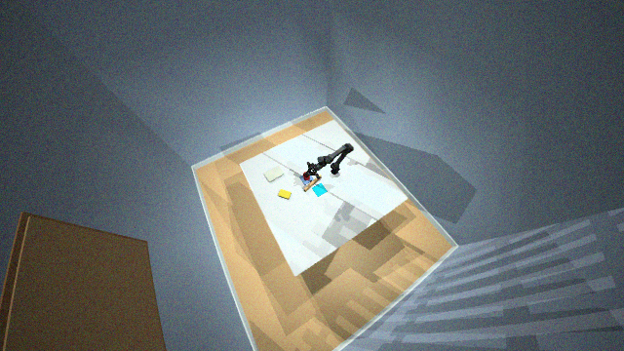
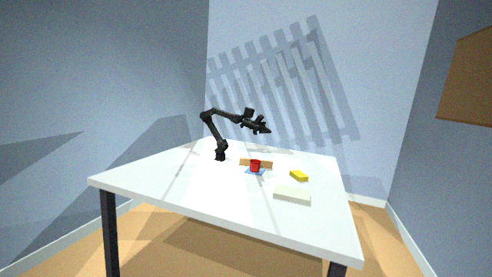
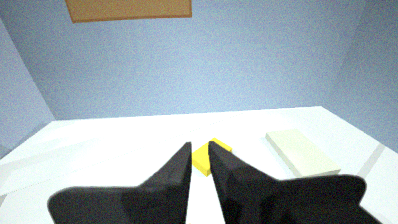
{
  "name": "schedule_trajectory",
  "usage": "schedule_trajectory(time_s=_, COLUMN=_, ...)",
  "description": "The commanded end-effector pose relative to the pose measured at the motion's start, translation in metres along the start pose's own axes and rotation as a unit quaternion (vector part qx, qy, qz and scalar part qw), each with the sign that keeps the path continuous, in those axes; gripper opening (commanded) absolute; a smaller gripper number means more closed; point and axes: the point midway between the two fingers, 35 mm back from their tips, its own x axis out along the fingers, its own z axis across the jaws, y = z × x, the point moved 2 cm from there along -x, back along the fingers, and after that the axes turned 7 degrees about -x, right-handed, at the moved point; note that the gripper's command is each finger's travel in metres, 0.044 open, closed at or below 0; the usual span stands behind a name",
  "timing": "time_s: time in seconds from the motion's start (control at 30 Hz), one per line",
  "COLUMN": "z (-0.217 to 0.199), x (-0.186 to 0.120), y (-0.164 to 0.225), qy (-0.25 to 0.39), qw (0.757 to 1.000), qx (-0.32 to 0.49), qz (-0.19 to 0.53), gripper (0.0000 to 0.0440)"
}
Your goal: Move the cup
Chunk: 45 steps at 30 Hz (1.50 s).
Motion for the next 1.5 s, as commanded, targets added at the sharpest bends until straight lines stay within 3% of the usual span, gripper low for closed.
schedule_trajectory(time_s=0.0, z=0.002, x=0.002, y=-0.002, qy=-0.003, qw=1.0, qx=0.004, qz=0.014, gripper=0.0064)
schedule_trajectory(time_s=0.73, z=0.019, x=0.012, y=0.016, qy=-0.026, qw=0.984, qx=0.017, qz=0.176, gripper=0.0073)
schedule_trajectory(time_s=1.47, z=0.02, x=0.013, y=0.041, qy=-0.029, qw=0.939, qx=-0.007, qz=0.342, gripper=0.0105)
